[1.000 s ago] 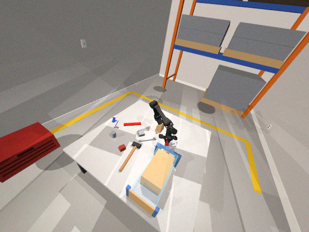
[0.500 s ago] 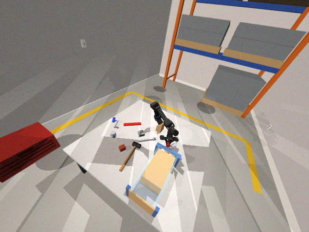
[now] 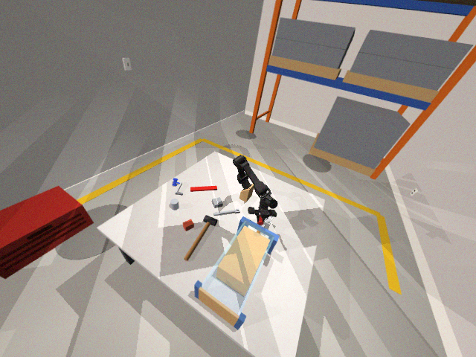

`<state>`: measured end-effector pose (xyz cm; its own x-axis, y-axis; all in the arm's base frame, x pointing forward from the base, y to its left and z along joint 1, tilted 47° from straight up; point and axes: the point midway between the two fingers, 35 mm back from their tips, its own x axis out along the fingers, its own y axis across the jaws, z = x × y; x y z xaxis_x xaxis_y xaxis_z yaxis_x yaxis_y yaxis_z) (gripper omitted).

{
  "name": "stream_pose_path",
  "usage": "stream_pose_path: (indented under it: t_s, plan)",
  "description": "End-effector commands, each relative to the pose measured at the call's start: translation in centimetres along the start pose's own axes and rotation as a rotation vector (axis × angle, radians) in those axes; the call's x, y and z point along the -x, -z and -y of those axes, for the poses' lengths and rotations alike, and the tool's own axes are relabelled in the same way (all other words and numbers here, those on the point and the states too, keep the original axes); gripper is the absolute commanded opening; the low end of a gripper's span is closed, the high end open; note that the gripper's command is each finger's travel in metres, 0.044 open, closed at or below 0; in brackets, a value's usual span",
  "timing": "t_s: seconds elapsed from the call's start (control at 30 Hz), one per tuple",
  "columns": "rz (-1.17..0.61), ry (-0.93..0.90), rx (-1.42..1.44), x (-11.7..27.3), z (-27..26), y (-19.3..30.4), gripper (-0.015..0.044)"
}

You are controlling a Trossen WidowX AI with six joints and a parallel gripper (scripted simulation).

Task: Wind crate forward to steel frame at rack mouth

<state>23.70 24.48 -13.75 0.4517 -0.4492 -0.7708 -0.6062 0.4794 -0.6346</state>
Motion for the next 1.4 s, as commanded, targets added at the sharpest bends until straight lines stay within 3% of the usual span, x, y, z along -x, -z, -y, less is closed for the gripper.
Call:
stream_pose_path:
  t_s: [0.0,1.37]
  plan:
    - [0.014,-0.033,-0.018,-0.4,-1.7,-1.2,0.0000]
    - [0.016,-0.037,-0.019,-0.6,-7.4,-2.5,0.0000]
